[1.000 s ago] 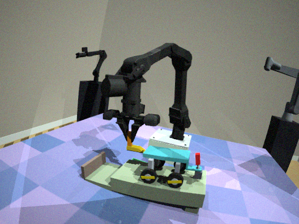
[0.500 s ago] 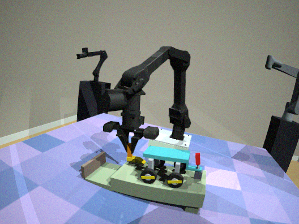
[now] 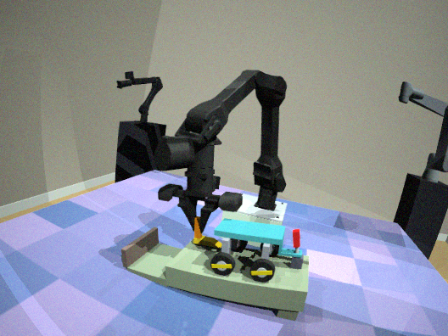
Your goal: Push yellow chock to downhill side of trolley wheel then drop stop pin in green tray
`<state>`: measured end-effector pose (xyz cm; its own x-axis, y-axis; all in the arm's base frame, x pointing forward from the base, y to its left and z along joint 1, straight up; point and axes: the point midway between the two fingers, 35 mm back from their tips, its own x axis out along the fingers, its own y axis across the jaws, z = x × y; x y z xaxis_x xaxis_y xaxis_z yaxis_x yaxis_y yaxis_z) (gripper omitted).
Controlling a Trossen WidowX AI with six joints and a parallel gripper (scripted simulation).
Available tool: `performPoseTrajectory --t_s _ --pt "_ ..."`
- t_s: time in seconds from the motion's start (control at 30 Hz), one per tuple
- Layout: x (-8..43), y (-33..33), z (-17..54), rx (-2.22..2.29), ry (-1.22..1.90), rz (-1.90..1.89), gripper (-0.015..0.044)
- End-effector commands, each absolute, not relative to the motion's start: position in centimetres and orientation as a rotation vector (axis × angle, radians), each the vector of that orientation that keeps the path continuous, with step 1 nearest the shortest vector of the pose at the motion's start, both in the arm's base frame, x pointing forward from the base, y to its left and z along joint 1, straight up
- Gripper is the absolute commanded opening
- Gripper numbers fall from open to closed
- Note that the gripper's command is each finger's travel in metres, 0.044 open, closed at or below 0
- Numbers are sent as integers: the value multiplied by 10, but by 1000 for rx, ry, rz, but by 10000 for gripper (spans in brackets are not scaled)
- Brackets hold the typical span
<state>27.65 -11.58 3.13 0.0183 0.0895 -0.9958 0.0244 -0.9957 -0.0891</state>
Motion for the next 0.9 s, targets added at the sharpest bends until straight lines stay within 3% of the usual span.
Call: performPoseTrajectory --t_s 0.0,0.87 --pt "276 -111 32 -2203 -127 2159 0" --pt "278 -94 35 -2209 -121 2162 0"
